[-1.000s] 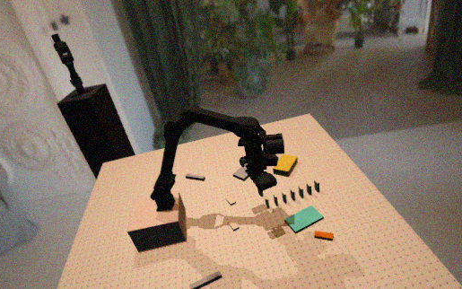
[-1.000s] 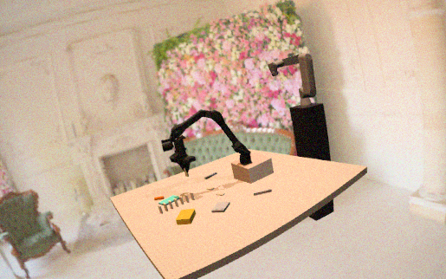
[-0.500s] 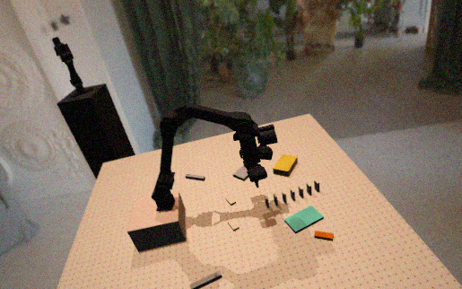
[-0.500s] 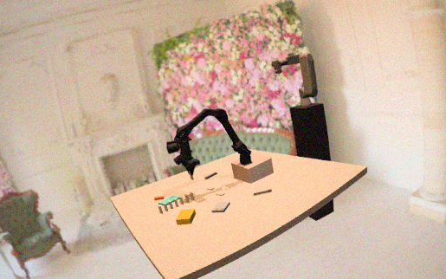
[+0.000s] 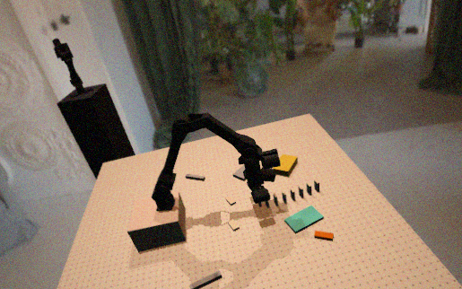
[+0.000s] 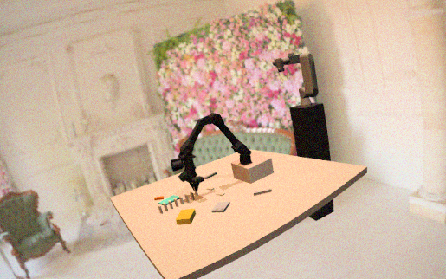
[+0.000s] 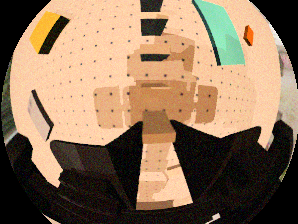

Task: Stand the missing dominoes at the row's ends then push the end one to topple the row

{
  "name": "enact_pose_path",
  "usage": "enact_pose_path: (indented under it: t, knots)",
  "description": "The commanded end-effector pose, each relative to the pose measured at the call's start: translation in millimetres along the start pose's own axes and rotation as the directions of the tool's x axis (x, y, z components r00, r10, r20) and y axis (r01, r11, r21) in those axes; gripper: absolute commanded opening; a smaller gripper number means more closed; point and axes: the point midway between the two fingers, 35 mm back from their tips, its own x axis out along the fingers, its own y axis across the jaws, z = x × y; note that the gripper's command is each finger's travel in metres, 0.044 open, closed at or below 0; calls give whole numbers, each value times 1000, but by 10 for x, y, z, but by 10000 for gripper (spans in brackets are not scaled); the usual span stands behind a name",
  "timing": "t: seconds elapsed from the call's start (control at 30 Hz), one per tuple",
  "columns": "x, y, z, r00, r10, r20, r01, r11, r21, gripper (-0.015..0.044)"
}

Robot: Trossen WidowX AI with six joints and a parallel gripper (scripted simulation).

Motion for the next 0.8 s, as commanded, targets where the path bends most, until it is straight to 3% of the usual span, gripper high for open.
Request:
enact_pose_path:
  t: [0.0,0.4,0.77]
  knots:
    - [189,4,-66,1000,0,-18,0,1000,6,107]
    - [189,4,-66,1000,0,-18,0,1000,6,107]
    - [189,4,-66,1000,0,-18,0,1000,6,396]
